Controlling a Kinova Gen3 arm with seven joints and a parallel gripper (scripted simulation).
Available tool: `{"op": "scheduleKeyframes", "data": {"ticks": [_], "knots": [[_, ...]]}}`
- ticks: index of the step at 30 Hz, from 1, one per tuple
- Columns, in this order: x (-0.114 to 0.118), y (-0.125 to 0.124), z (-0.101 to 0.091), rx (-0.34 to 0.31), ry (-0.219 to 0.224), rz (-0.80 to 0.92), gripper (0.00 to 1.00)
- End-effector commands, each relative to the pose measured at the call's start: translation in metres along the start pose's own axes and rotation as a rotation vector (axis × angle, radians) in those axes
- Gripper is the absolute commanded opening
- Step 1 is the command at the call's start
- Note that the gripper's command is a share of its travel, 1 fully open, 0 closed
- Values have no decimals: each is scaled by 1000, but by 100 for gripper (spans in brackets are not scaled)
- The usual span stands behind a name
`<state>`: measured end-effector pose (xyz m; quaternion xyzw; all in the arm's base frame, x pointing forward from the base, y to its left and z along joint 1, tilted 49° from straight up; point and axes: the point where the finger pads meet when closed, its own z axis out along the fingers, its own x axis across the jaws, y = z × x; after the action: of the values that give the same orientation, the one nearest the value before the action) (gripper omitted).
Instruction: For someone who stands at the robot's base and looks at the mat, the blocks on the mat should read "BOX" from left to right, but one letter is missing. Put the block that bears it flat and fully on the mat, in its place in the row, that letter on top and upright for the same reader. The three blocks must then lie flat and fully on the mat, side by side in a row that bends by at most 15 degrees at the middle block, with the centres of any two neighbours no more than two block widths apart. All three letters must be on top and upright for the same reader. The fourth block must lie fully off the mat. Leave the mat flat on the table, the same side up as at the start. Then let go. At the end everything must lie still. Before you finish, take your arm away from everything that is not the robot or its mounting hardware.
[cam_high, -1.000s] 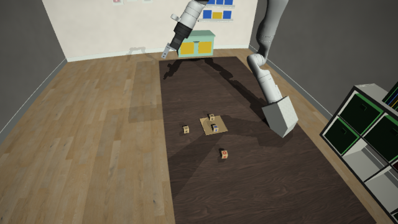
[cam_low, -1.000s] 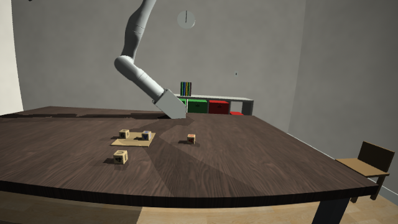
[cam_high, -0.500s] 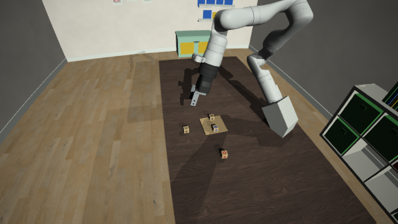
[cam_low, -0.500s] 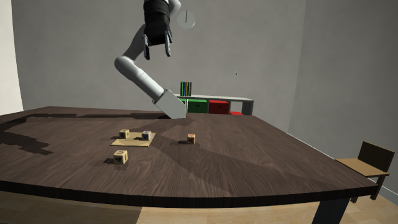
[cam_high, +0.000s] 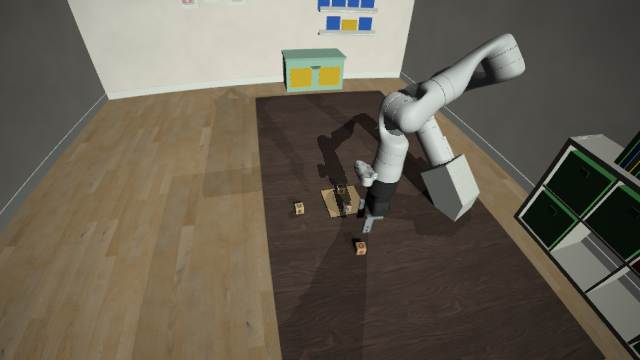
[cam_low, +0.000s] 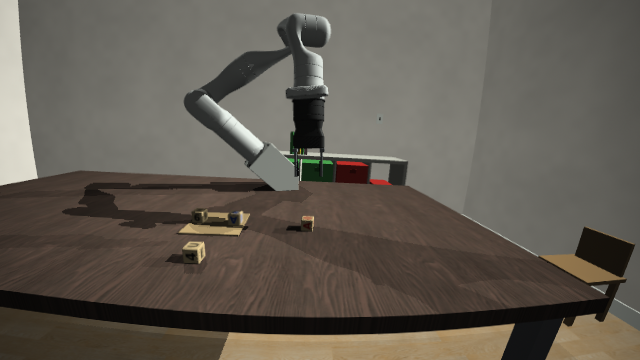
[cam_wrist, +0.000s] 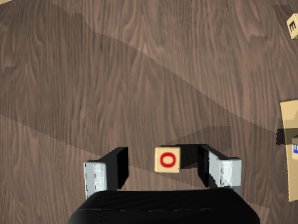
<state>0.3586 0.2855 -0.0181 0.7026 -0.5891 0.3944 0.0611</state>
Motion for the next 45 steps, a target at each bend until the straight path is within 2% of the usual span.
{"op": "scheduleKeyframes", "data": {"ticks": [1, 6, 11, 45], "knots": [[1, 13, 17, -12, 30, -2, 100], [1, 35, 41, -47, 56, 10, 100], [1, 44, 50, -60, 66, 15, 100], [2, 45, 51, -61, 67, 16, 100]]}}
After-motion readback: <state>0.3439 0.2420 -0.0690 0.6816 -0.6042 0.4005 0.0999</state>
